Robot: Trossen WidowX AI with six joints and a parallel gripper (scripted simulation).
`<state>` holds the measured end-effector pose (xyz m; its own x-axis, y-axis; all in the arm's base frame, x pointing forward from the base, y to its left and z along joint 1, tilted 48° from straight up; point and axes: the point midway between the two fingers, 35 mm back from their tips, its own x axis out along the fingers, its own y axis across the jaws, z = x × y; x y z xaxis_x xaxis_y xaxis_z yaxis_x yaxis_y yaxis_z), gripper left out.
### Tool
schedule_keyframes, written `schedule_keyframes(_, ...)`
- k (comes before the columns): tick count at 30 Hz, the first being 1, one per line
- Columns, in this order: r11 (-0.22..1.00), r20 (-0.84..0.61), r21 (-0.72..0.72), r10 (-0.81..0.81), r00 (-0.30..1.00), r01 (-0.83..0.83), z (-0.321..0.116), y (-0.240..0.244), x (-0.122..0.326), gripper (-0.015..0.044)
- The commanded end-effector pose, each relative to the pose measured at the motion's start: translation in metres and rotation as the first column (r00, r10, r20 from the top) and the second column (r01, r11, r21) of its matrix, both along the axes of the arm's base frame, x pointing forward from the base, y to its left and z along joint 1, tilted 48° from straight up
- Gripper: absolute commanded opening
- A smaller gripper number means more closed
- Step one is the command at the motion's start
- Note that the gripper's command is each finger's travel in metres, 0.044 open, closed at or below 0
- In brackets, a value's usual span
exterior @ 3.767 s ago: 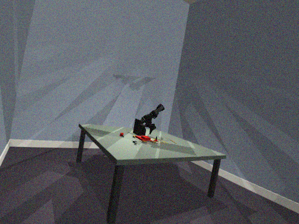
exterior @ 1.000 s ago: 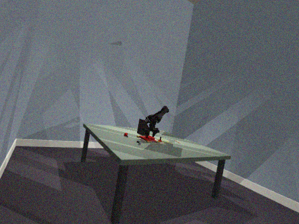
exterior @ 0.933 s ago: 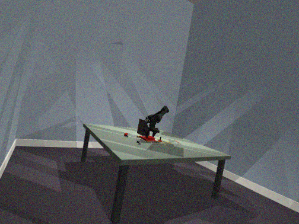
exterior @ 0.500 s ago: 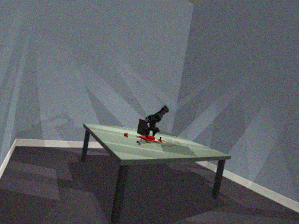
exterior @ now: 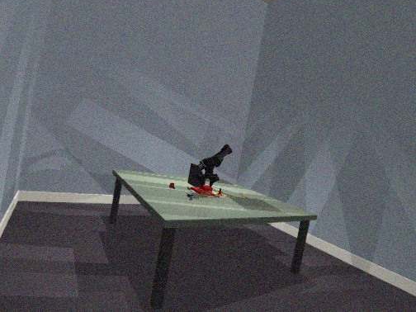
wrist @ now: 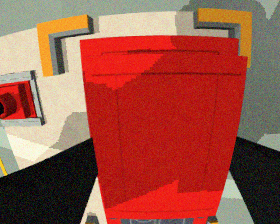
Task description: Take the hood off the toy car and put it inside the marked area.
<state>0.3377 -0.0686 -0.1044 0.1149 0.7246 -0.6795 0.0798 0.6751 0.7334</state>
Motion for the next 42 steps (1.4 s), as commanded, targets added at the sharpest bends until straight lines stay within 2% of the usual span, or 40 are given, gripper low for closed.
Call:
schedule_keyframes(1,1.000,0.002,-0.003,-0.003,1.000,0.003,0.003,-0.005,0.000,0.0000)
schedule_keyframes(12,1.000,0.002,-0.004,-0.003,1.000,0.003,0.009,-0.011,-0.002,0.0000)
schedule_keyframes(23,1.000,0.002,-0.005,-0.003,1.000,0.003,0.038,-0.042,-0.007,0.0000)
schedule_keyframes(26,1.000,-0.002,-0.004,-0.004,1.000,0.004,0.038,-0.032,-0.004,0.0000)
schedule_keyframes(42,1.000,-0.004,-0.022,-0.004,1.000,0.004,0.107,0.023,0.006,0.0000)
